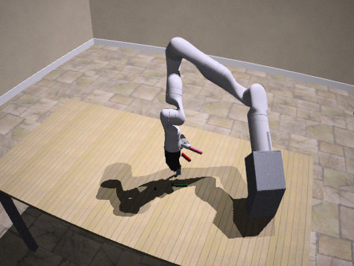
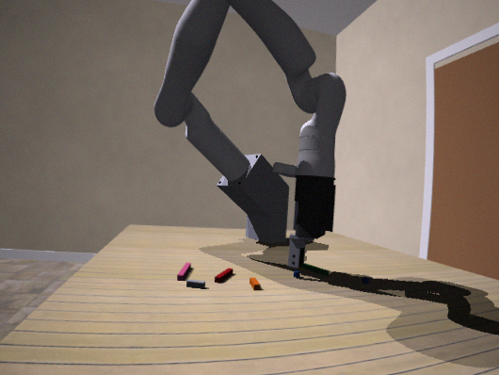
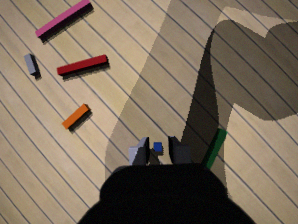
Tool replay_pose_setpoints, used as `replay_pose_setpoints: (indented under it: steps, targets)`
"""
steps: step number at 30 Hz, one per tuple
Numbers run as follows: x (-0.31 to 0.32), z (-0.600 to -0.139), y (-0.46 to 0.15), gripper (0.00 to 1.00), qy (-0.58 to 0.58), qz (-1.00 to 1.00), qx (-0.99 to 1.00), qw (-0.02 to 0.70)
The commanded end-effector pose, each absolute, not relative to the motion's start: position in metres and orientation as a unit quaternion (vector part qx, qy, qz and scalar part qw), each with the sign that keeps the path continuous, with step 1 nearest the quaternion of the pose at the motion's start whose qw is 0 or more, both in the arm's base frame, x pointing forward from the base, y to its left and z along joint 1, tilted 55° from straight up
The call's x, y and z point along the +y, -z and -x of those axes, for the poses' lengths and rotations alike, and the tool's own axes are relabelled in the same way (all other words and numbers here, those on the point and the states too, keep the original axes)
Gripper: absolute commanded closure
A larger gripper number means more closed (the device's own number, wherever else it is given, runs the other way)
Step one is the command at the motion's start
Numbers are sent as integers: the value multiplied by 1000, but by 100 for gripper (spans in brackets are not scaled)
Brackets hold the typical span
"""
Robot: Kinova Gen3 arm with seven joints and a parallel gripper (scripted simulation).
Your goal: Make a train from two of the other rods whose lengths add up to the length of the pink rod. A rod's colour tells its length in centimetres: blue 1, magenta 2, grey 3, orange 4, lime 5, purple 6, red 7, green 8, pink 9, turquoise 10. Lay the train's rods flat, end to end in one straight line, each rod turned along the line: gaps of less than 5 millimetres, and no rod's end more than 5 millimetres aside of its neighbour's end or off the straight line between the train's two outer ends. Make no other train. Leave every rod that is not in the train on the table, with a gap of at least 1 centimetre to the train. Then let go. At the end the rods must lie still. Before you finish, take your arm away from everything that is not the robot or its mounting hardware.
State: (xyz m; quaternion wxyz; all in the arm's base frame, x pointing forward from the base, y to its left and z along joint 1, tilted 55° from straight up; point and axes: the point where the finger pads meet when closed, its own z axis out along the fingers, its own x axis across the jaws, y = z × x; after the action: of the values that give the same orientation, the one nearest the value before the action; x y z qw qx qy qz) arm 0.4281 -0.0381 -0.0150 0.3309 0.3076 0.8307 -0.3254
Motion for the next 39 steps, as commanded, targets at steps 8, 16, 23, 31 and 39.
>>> replay_pose_setpoints:
  steps: [8,16,23,31,39]
  targets:
    - [0,-415,-13,46,320,-306,832,334]
    - [14,-408,-24,46,320,-306,832,334]
    - [15,-408,-24,0,320,-306,832,334]
    - [15,-408,-24,0,320,-306,832,334]
    - [15,-408,-24,0,320,-306,832,334]
